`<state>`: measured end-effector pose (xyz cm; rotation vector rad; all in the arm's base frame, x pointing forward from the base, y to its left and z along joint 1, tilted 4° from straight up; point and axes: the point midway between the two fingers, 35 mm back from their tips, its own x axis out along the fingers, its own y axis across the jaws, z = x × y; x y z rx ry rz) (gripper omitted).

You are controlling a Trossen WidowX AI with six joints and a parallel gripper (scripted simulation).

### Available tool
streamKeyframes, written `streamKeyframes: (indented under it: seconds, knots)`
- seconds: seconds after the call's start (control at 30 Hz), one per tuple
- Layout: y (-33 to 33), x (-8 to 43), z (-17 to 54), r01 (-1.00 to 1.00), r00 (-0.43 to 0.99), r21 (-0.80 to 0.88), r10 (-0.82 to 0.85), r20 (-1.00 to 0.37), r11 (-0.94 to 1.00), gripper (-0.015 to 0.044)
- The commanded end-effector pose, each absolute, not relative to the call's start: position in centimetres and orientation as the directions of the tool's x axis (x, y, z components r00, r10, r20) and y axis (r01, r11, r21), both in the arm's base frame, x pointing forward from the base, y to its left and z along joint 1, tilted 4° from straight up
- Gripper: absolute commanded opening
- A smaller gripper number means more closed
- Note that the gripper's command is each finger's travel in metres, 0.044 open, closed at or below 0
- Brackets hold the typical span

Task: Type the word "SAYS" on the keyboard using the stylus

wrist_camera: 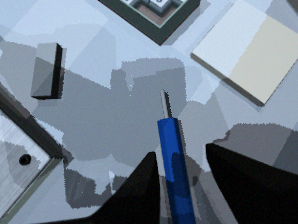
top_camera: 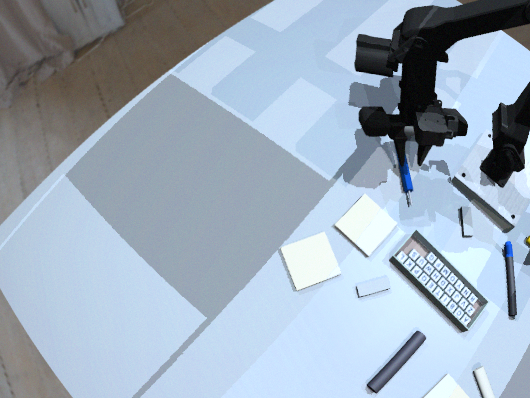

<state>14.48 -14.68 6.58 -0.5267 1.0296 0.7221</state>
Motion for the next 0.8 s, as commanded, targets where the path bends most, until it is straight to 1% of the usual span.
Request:
streamKeyframes:
  seconds: [0.0, 0.77]
  knots:
    - [-14.5, 14.4, 6.1, -0.752, 0.324, -0.057, 0.293, -0.899, 0.657, 0.0150]
    - [-14.5, 14.4, 4.7, -0.752, 0.324, -0.056, 0.294, -0.899, 0.657, 0.0150]
